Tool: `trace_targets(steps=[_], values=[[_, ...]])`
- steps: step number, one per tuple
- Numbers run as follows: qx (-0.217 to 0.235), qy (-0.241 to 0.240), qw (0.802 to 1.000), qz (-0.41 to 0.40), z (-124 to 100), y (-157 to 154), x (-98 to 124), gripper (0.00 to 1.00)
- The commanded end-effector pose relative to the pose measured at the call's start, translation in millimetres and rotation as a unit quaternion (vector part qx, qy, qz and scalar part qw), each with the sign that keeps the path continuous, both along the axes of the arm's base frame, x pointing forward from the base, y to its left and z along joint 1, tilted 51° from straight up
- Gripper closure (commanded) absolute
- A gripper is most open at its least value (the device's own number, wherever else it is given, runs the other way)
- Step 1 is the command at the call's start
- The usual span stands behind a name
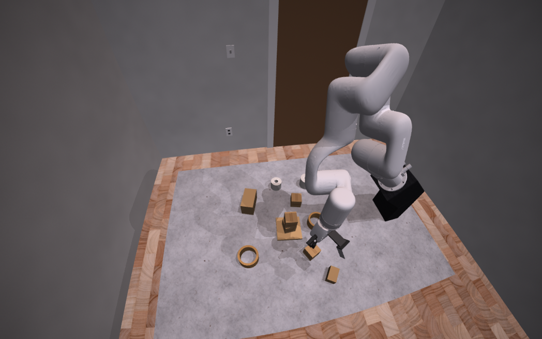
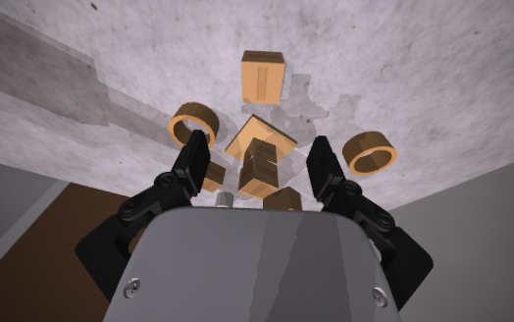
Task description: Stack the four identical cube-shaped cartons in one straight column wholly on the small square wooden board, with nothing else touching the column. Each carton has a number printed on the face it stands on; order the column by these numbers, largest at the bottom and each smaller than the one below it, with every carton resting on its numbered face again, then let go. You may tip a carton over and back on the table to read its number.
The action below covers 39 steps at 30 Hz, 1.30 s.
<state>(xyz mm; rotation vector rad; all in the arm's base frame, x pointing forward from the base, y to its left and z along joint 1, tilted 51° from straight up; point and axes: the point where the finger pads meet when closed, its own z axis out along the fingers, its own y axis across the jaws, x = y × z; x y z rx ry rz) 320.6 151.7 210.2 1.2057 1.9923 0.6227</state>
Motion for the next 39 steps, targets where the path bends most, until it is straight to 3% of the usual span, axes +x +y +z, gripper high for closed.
trace_targets(steps=[1,39], values=[[0.000,-0.001,1.000,0.000,1,0,1,0.00],[-0.001,-0.005,1.000,-0.001,-11,2,20,0.00]])
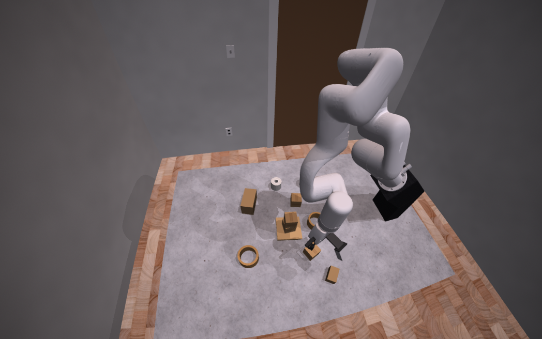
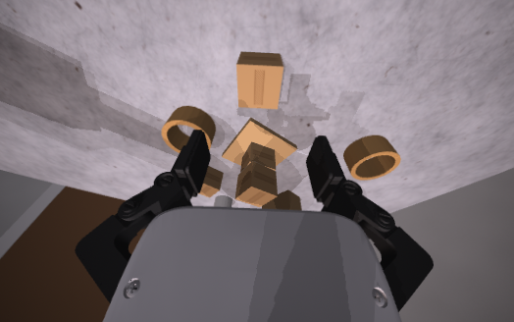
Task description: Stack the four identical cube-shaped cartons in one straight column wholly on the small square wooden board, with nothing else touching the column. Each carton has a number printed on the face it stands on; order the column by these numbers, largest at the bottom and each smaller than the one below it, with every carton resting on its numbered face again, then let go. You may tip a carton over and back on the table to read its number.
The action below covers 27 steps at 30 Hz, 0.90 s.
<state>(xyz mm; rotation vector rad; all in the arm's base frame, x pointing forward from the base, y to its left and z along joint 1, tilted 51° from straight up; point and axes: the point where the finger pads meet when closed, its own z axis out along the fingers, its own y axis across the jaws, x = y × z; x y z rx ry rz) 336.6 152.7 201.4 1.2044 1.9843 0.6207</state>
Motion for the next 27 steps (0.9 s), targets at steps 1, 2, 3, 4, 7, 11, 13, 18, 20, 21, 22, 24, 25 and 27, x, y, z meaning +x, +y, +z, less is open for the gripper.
trace_targets(steps=[1,2,3,4,7,11,13,18,20,21,22,24,25,27], values=[[0.001,-0.001,1.000,0.001,-3,1,5,0.00],[0.001,-0.001,1.000,0.001,-4,1,5,0.00],[0.001,0.000,1.000,0.001,-5,1,6,0.00],[0.001,0.000,1.000,0.001,-6,1,7,0.00],[0.001,0.001,1.000,0.002,-7,1,8,0.00],[0.002,0.003,1.000,0.002,-12,1,12,0.00],[0.002,0.003,1.000,0.002,-13,1,14,0.00],[0.001,0.002,1.000,0.001,-17,1,20,0.00],[0.001,0.002,1.000,0.001,-19,1,22,0.00],[0.001,0.002,1.000,0.001,-20,2,23,0.00],[0.001,0.002,1.000,0.001,-21,2,25,0.00],[0.001,0.002,1.000,0.001,-21,2,25,0.00],[0.001,0.002,1.000,0.001,-22,2,26,0.00],[0.001,0.002,1.000,0.001,-24,2,28,0.00]])
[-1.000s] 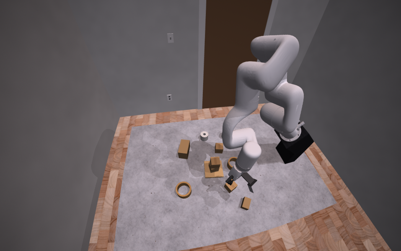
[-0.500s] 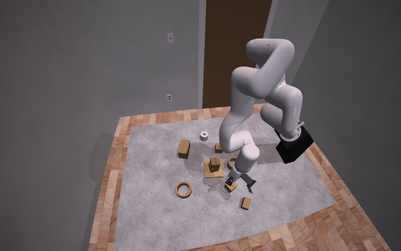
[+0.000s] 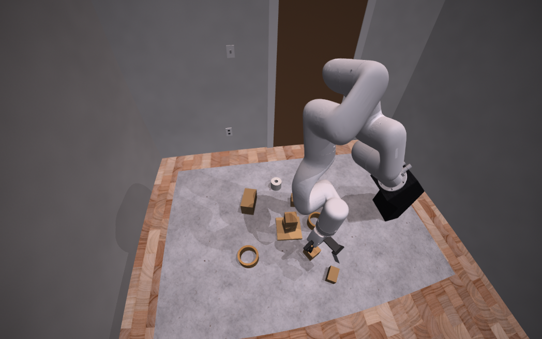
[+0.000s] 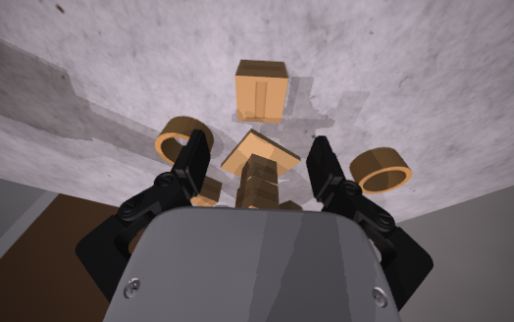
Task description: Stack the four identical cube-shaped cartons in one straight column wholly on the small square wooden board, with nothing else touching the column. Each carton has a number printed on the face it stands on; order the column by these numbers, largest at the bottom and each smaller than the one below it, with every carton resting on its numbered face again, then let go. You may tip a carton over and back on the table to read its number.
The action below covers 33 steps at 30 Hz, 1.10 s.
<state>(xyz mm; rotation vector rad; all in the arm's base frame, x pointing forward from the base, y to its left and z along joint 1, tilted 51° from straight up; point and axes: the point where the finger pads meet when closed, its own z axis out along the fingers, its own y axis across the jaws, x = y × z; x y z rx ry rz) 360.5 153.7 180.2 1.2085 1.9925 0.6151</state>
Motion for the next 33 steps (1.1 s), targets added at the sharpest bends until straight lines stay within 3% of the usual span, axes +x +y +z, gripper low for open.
trace_targets(steps=[1,33], values=[[0.001,-0.003,1.000,0.001,-4,1,6,0.00],[0.002,-0.002,1.000,0.002,-33,3,41,0.00]])
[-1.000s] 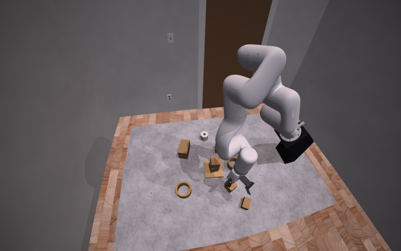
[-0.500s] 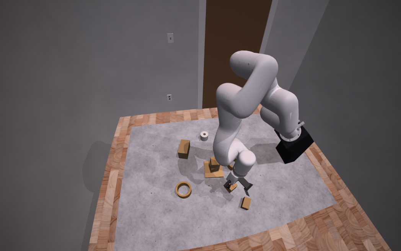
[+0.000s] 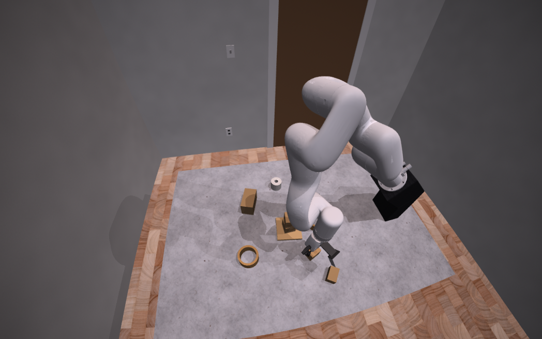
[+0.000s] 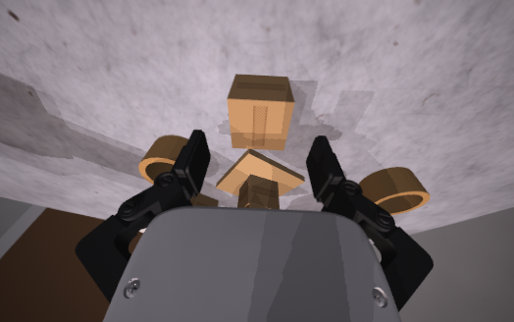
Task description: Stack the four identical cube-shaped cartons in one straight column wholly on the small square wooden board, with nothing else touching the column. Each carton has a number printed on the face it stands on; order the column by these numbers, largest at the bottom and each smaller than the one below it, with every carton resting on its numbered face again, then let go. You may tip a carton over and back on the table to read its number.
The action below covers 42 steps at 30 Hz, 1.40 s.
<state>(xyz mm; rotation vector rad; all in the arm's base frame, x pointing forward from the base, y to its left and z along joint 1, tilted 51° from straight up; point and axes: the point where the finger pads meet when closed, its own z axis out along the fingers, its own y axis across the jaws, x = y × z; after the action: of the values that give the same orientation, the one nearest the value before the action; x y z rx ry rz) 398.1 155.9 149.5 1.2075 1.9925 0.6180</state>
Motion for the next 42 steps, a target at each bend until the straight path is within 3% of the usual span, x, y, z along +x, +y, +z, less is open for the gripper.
trace_targets(steps=[1,42], values=[[0.001,-0.001,1.000,0.001,-3,1,5,0.00],[0.001,-0.001,1.000,0.001,-28,2,34,0.00]])
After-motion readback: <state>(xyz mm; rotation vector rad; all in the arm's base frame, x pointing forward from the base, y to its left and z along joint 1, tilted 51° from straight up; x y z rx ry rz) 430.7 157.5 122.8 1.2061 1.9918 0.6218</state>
